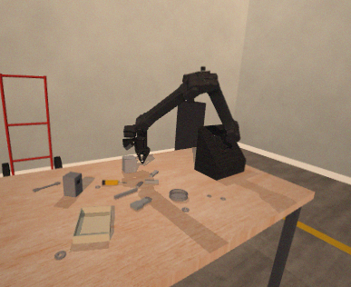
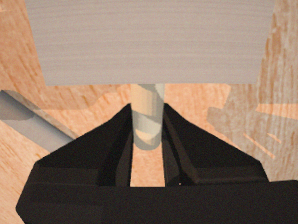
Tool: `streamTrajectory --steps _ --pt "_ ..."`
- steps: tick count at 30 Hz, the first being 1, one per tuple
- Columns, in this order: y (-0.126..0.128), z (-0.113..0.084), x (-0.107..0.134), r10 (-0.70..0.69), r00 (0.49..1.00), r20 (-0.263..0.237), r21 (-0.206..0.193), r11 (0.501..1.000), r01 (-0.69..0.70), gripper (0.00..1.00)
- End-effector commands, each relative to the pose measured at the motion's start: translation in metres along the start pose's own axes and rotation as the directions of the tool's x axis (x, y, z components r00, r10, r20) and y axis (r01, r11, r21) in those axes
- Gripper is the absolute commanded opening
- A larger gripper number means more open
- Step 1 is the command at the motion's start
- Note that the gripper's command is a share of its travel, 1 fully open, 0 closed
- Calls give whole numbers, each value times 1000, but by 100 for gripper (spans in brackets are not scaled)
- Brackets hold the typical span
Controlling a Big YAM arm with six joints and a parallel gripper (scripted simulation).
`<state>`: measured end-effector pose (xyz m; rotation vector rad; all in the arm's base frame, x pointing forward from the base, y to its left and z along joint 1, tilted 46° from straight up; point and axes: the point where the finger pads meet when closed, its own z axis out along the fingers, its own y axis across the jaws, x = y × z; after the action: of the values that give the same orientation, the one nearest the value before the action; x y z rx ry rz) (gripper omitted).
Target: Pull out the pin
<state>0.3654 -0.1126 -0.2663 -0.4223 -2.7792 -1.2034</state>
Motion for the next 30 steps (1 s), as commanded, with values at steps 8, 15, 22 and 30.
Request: streamTrajectory --steps 8,15,22,30 --pt "2 7 18 -6 999 -35 -16 1000 5 0" --pt "2 8 23 -14 999 -34 -22 1000 13 0" --pt "1 8 23 -14 999 -35 -22 1000 13 0" --pt "1 7 22 -12 999 -40 -23 1000 11 0"
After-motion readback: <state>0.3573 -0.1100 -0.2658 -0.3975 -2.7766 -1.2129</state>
